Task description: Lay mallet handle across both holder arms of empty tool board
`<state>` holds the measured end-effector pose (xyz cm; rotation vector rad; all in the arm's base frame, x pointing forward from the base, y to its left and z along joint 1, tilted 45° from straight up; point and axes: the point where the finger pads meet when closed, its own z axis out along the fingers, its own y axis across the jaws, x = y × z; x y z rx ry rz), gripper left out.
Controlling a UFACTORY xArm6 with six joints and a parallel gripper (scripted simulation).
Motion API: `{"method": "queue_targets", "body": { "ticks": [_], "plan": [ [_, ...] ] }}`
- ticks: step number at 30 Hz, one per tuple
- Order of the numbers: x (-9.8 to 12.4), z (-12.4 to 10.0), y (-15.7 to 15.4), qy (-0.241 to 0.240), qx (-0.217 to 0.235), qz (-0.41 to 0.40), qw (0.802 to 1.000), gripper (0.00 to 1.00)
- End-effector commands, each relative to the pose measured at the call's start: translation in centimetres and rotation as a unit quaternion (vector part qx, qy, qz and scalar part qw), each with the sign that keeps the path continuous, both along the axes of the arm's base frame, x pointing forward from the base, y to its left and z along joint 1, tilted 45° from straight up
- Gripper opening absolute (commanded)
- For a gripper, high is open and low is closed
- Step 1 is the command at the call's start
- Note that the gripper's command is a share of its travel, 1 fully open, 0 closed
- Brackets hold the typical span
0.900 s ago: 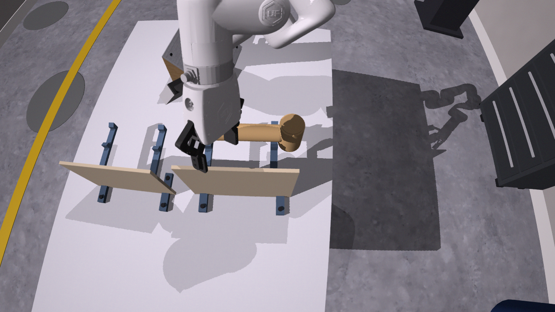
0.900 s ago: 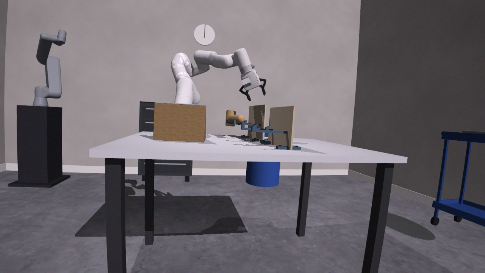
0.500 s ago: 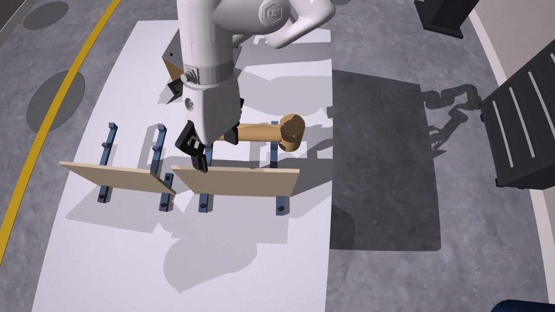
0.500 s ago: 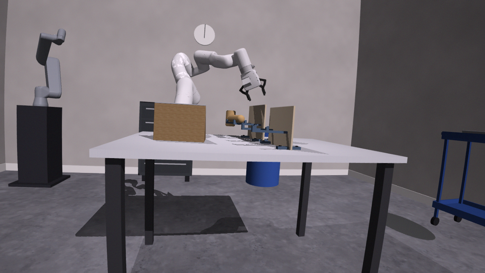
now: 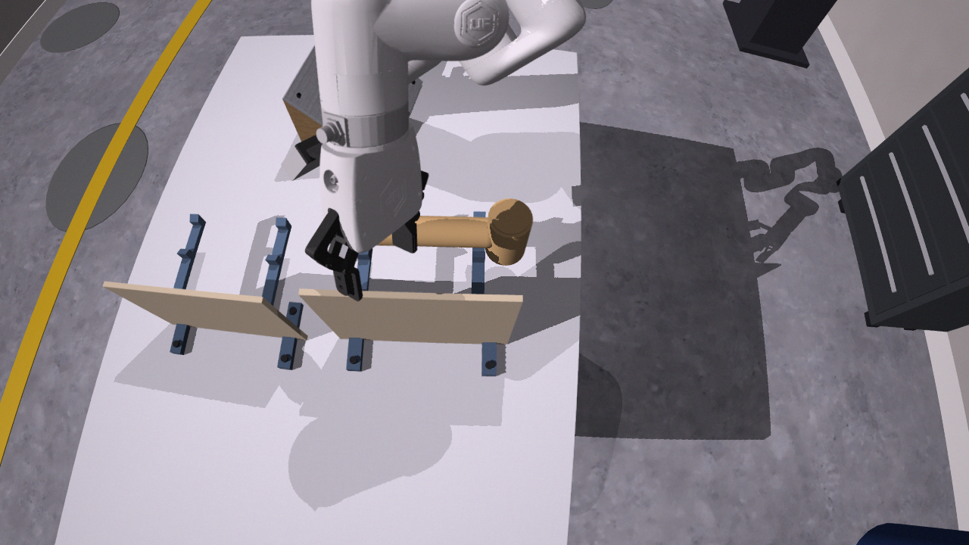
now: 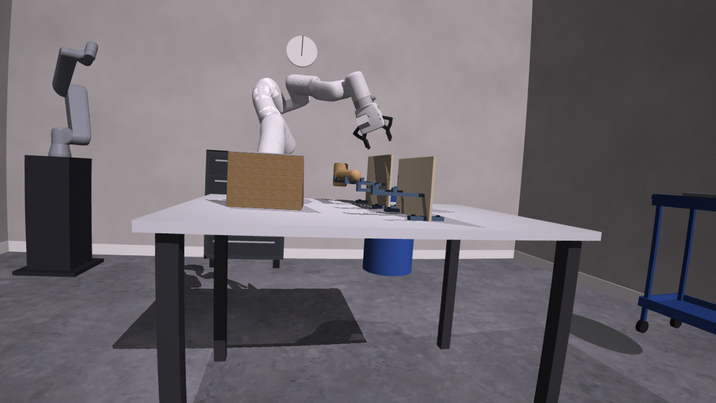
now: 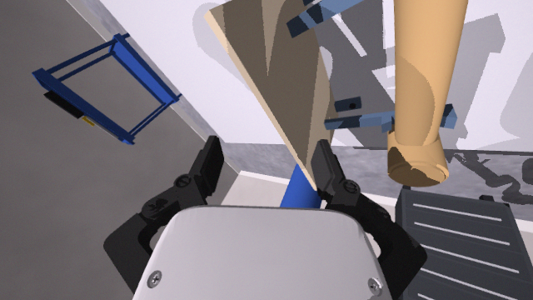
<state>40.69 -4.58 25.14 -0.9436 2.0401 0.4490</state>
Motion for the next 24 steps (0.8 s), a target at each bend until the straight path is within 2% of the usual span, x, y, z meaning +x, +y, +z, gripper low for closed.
{"method": "queue_targets", "body": {
  "ticks": [1, 9, 22, 24],
  "plan": [
    [-0.2, 0.1, 0.1, 0.020, 0.009, -0.020, 1.000, 1.00],
    [-1.0, 0.1, 0.6, 0.083, 0.038, -0.077, 0.993, 1.00],
    [-2.7, 0.3, 1.9, 0.222, 0.102, -0.199, 0.949, 1.00],
    [-2.7, 0.3, 1.9, 0.222, 0.102, -0.199, 0.949, 1.00]
  ]
}}
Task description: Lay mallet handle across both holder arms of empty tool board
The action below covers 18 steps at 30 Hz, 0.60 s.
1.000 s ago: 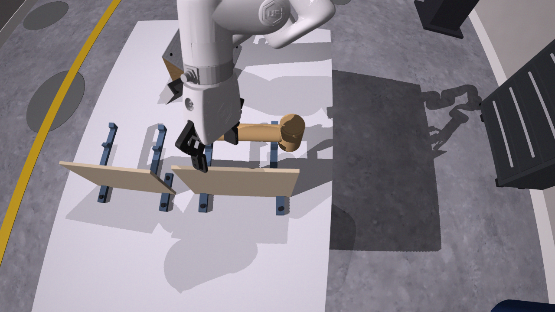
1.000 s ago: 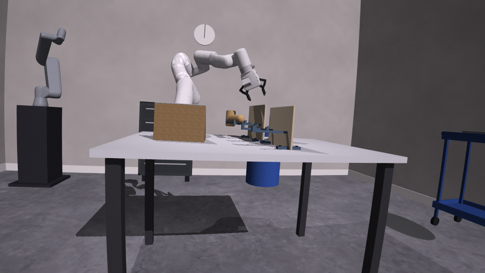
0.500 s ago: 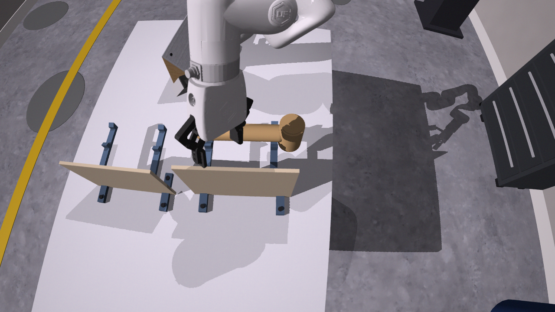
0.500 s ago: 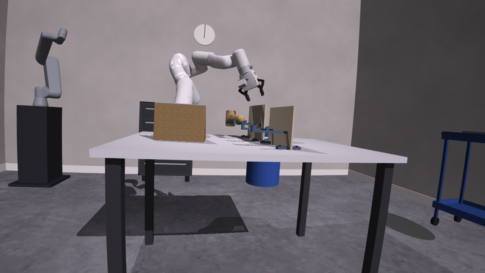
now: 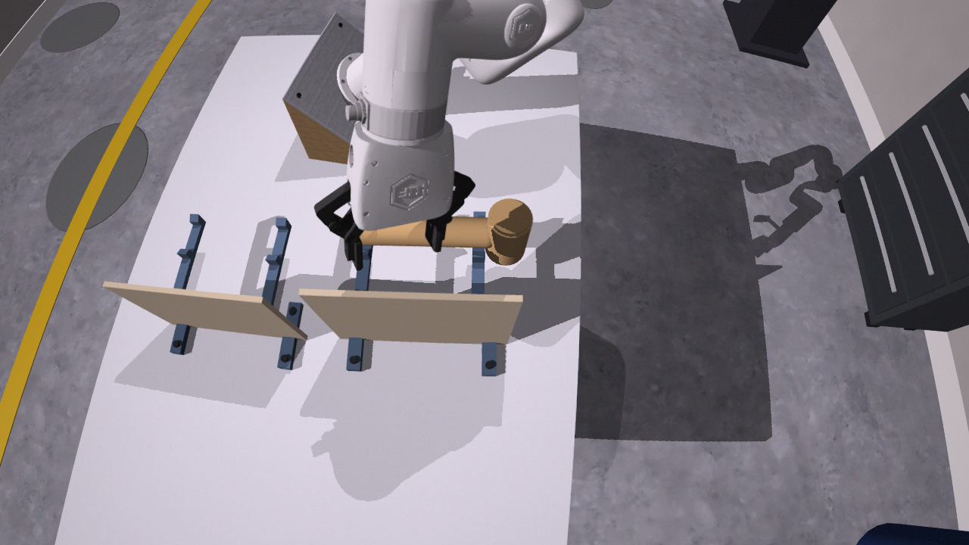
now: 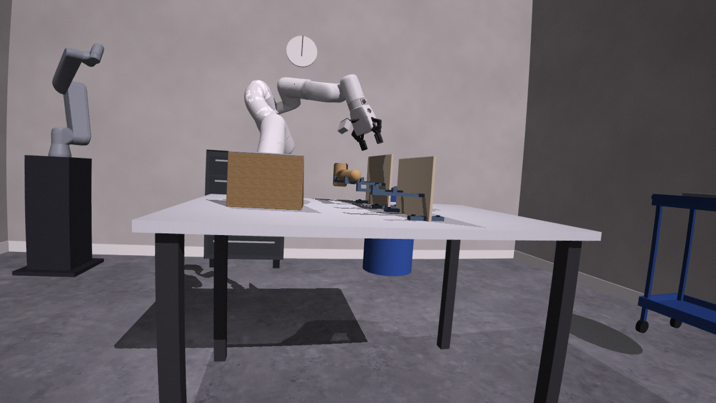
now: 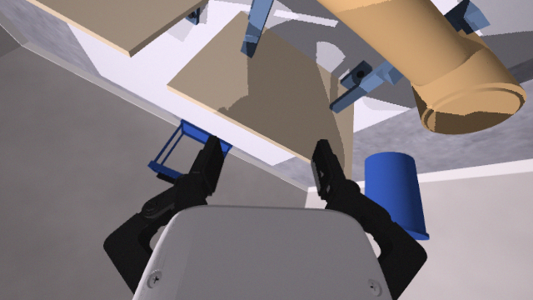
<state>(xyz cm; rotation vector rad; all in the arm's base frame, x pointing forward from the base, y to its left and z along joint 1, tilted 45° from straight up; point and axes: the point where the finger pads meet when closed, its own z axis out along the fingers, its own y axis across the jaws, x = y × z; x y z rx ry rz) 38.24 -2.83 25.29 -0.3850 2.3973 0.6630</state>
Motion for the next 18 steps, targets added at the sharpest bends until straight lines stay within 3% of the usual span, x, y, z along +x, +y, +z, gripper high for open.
{"method": "queue_targets", "body": {
  "ticks": [1, 15, 17, 18],
  "plan": [
    [-0.5, 0.2, 0.4, 0.053, 0.016, -0.043, 0.998, 1.00],
    [-2.4, 0.4, 1.8, 0.200, 0.085, -0.171, 0.961, 1.00],
    [-2.4, 0.4, 1.8, 0.200, 0.085, -0.171, 0.961, 1.00],
    [-2.7, 0.4, 2.0, 0.225, 0.096, -0.193, 0.950, 1.00]
  ]
}}
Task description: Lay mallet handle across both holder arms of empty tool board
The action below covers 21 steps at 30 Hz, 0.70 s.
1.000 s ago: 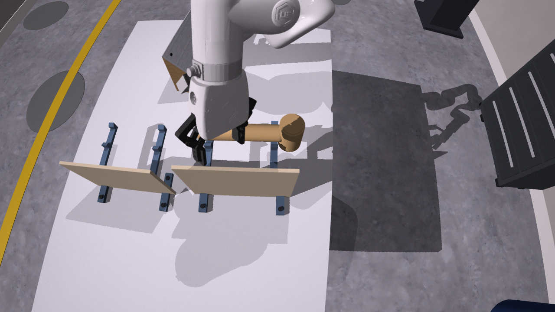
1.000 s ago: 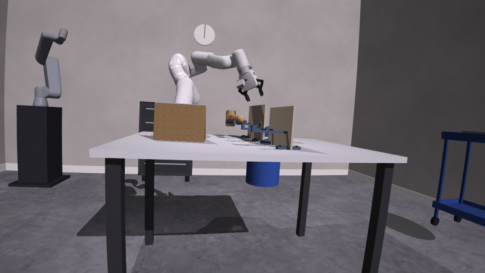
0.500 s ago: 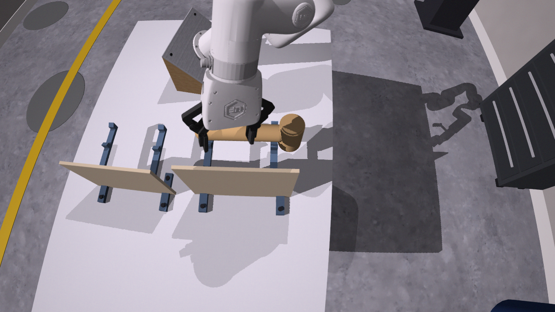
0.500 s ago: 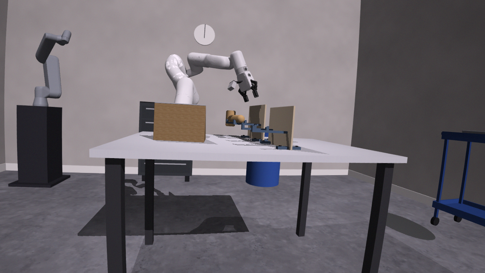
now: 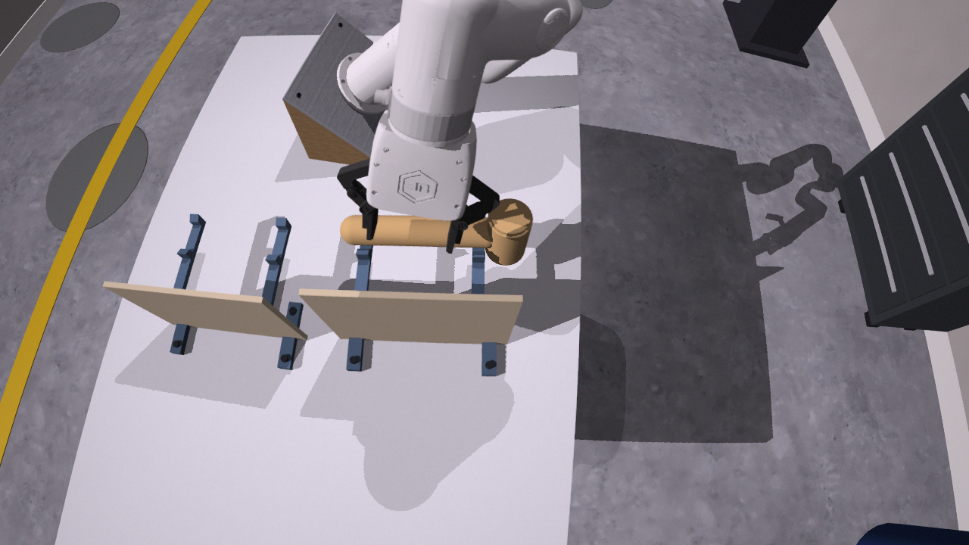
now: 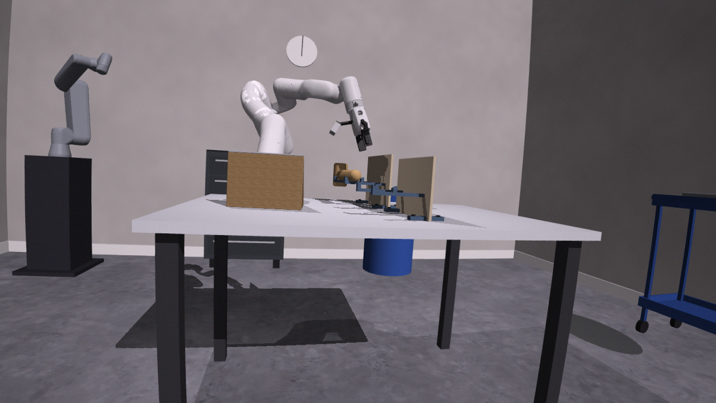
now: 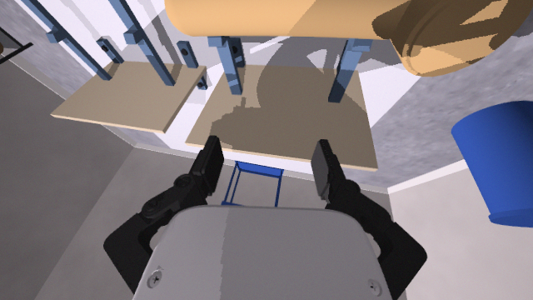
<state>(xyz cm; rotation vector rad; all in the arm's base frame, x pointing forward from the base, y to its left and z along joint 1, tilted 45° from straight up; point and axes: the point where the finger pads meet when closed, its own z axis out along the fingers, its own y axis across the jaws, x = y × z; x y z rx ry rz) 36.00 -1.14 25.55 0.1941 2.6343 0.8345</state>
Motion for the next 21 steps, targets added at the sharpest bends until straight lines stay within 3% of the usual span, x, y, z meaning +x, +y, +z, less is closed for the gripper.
{"method": "queue_targets", "body": {
  "ticks": [1, 14, 16, 21],
  "plan": [
    [-0.6, 0.2, 0.5, 0.061, 0.022, -0.051, 0.997, 1.00],
    [-2.3, 0.4, 1.8, 0.197, 0.085, -0.170, 0.962, 1.00],
    [-2.3, 0.4, 1.8, 0.197, 0.085, -0.170, 0.962, 1.00],
    [-3.2, 0.5, 2.5, 0.264, 0.116, -0.228, 0.930, 1.00]
  ]
}}
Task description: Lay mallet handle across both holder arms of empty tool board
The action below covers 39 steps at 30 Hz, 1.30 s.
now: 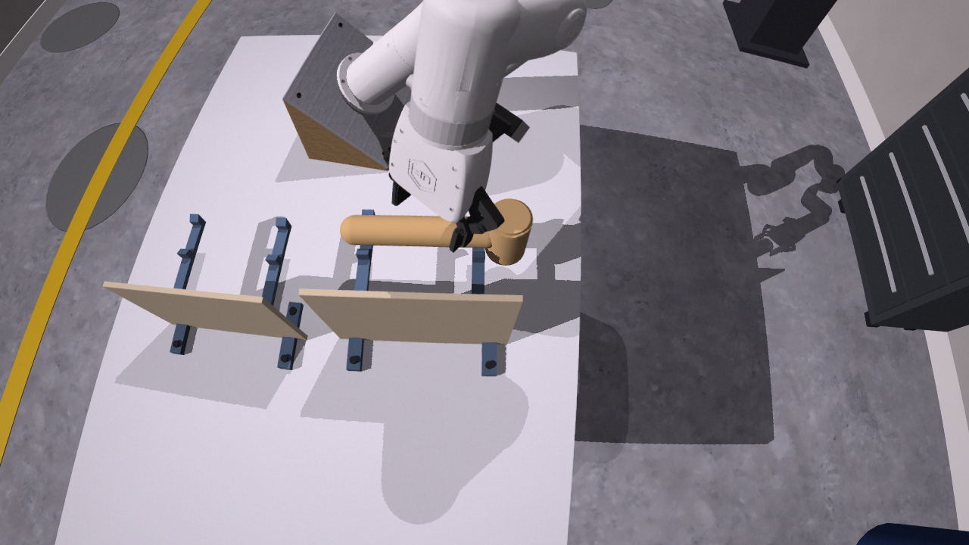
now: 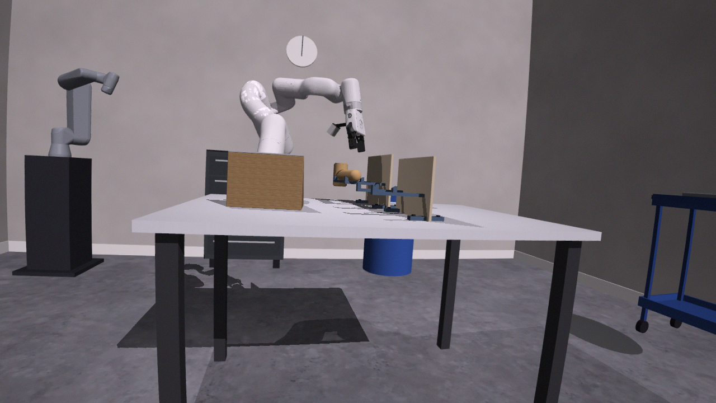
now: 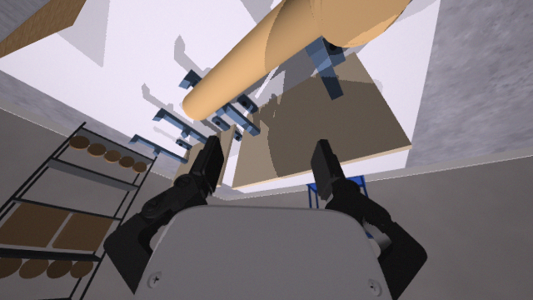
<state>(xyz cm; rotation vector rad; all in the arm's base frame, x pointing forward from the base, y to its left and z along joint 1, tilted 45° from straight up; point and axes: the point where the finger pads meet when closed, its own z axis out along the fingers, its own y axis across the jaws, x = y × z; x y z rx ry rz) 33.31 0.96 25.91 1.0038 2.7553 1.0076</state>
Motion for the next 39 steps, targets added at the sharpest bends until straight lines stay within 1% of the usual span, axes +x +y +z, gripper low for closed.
{"method": "queue_targets", "body": {
  "ticks": [1, 6, 10, 12, 14, 17, 24, 27, 36, 39],
  "plan": [
    [-0.6, 0.2, 0.5, 0.060, 0.023, -0.052, 0.997, 1.00],
    [-1.3, 0.3, 1.0, 0.116, 0.049, -0.101, 0.987, 1.00],
    [-1.9, 0.3, 1.5, 0.160, 0.070, -0.140, 0.975, 1.00],
    [-1.9, 0.3, 1.5, 0.160, 0.070, -0.140, 0.975, 1.00],
    [-2.4, 0.4, 1.8, 0.200, 0.088, -0.175, 0.960, 1.00],
    [-2.7, 0.5, 2.1, 0.228, 0.102, -0.200, 0.947, 1.00],
    [-3.6, 0.6, 2.8, 0.297, 0.134, -0.260, 0.909, 1.00],
    [-3.8, 0.6, 3.0, 0.311, 0.140, -0.272, 0.900, 1.00],
    [-3.9, 0.6, 3.0, 0.316, 0.143, -0.277, 0.896, 1.00],
    [-3.7, -0.1, 3.8, 0.316, 0.143, -0.277, 0.896, 1.00]
  ]
}}
